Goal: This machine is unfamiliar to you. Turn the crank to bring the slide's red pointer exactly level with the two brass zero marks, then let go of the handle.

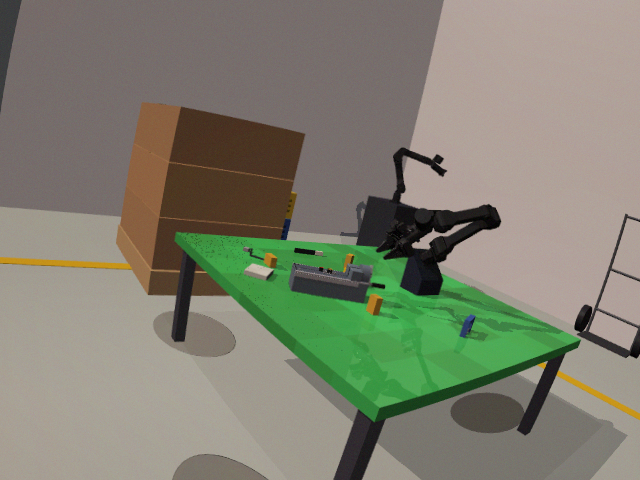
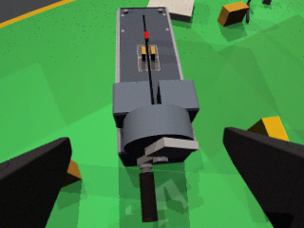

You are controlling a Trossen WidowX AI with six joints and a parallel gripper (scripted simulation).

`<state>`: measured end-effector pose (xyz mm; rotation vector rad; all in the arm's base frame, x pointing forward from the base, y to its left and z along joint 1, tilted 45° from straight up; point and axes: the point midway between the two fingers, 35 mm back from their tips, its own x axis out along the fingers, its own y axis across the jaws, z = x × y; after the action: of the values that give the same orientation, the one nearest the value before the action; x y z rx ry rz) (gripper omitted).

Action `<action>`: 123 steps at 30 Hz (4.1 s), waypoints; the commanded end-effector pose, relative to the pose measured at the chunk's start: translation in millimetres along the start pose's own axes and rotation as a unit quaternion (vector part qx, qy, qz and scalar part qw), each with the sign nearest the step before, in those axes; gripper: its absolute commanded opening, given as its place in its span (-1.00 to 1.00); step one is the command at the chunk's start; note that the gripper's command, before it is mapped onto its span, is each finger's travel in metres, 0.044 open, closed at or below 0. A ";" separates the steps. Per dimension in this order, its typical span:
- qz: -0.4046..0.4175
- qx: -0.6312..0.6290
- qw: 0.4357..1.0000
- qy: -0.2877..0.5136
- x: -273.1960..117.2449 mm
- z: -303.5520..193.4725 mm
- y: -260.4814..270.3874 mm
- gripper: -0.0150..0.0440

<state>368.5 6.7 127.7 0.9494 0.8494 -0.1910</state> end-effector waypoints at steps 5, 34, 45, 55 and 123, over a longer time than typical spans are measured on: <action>0.010 -0.012 1.000 0.009 -13.3 17.1 -0.1 1.00; 0.189 -0.179 0.963 0.063 70.2 101.5 -37.9 1.00; 0.210 -0.199 0.955 0.060 113.5 68.7 -44.0 1.00; 0.210 -0.199 0.955 0.060 113.5 68.7 -44.0 1.00; 0.001 -0.003 1.000 0.007 42.4 -53.5 0.6 1.00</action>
<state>369.5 49.2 92.6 0.9456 0.8572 -0.1747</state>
